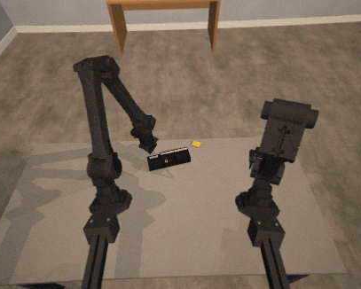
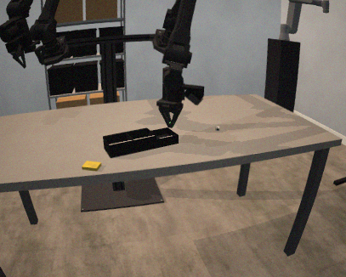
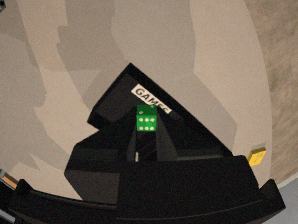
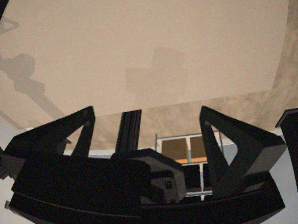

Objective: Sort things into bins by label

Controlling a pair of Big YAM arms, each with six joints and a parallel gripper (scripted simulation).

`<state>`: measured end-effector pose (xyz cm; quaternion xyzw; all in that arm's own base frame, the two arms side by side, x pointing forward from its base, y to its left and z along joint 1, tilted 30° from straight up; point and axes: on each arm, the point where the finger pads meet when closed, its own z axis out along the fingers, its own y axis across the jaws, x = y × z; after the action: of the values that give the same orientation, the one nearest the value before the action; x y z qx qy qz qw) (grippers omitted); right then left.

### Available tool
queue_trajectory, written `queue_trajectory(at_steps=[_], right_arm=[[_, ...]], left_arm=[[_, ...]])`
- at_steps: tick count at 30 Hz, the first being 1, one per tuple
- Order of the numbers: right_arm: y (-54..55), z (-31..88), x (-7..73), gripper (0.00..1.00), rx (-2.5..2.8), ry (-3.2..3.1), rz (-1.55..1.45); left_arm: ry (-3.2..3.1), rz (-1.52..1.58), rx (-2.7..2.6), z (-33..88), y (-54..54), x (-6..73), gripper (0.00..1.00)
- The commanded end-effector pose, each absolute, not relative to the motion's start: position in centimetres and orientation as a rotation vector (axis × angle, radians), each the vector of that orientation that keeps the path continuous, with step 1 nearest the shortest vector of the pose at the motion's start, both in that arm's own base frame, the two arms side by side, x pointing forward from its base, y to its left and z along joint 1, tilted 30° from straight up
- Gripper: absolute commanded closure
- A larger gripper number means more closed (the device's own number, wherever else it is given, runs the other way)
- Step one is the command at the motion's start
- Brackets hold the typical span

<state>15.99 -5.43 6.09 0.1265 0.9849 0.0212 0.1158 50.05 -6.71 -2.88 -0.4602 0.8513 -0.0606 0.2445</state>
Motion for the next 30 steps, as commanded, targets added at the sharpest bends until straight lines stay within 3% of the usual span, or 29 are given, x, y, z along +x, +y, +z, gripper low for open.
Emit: queue_trajectory(at_steps=[1,8,30], right_arm=[[-5.7,6.3,16.2,0.00,0.389,2.859,0.054],[-5.7,6.3,16.2,0.00,0.389,2.859,0.054],[-5.7,6.3,16.2,0.00,0.389,2.859,0.054]], left_arm=[[2.207,-0.238,-1.422,-2.6,-8.0,49.4,0.89],[2.093,-0.279,-1.618,-5.8,-9.7,46.0,0.89],[1.672,-0.455,-2.091,-4.2,-9.0,47.1,0.89]])
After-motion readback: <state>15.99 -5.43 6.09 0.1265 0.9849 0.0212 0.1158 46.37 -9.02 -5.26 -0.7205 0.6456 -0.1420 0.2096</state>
